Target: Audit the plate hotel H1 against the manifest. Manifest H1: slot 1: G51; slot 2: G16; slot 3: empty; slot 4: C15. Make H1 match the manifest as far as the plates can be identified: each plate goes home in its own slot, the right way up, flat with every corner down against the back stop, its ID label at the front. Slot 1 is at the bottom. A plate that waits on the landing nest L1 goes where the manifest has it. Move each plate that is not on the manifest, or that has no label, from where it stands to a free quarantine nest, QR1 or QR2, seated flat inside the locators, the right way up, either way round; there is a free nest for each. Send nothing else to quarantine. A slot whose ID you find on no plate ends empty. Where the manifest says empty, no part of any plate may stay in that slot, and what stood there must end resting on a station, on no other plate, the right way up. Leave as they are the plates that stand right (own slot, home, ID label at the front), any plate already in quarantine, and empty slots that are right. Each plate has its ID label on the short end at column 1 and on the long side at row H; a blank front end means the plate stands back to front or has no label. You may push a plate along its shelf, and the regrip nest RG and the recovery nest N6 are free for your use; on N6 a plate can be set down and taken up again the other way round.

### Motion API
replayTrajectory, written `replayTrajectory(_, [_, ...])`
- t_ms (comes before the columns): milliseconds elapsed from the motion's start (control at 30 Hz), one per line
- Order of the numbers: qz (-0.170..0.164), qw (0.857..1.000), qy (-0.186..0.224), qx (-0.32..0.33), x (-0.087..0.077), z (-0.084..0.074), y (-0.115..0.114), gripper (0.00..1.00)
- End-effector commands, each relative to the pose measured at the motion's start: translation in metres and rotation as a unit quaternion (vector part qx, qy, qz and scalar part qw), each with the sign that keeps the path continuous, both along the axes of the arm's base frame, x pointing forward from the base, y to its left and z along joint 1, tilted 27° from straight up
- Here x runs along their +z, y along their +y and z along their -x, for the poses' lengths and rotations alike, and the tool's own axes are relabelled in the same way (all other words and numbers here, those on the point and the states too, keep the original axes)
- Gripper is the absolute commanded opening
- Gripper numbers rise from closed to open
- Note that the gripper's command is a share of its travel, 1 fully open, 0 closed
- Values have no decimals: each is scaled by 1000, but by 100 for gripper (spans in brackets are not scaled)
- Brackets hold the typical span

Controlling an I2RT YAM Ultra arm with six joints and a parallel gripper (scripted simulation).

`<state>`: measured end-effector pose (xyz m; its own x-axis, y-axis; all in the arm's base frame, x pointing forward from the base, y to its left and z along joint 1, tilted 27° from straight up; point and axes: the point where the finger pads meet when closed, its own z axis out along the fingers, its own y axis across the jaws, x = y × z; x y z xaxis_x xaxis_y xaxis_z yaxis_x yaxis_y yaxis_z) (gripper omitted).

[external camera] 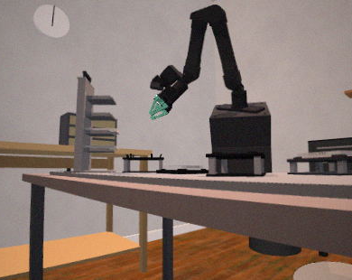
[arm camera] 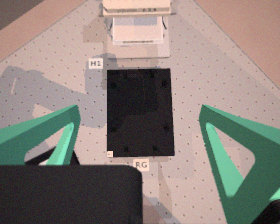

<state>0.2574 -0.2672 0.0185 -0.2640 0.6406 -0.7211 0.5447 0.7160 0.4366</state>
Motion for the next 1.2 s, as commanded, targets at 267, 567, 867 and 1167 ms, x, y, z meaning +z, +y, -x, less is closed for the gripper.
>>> replayTrajectory(267, [19, 1000, -11, 5, -3, -7, -4, 100])
replayTrajectory(567, [19, 1000, -11, 5, -14, -12, -1, 100])
replayTrajectory(867, [19, 1000, -11, 5, -14, -12, -1, 100])
replayTrajectory(1167, [19, 1000, -11, 5, -14, -12, -1, 100])
